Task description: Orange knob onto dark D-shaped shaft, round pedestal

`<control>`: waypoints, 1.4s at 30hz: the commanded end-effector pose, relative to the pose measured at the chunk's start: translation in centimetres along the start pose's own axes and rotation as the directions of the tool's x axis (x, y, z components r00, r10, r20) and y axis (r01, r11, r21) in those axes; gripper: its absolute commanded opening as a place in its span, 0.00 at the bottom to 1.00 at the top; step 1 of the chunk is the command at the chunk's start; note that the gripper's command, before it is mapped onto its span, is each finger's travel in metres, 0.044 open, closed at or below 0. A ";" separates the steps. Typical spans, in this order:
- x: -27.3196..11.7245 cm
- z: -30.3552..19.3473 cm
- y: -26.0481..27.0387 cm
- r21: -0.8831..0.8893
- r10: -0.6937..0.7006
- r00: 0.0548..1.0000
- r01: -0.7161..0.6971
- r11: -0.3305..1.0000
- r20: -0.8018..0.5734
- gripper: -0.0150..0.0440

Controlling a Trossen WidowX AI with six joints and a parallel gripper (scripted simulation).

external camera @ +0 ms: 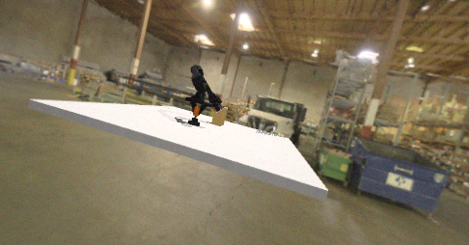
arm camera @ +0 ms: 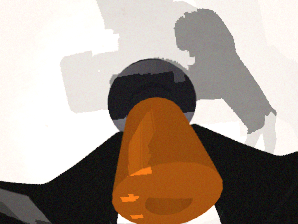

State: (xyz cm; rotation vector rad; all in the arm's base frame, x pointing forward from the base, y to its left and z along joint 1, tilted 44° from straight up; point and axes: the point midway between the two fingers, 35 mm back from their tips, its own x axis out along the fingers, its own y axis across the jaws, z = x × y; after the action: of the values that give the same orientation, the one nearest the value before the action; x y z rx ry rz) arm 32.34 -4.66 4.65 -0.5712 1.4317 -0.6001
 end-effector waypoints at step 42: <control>0.1 -0.2 -0.1 0.214 -0.003 1.000 0.003 0.977 -0.001 0.25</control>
State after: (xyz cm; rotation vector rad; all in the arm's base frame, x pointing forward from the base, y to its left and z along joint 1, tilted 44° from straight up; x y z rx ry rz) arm 32.16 -4.70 4.65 -0.4251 1.3609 -0.7258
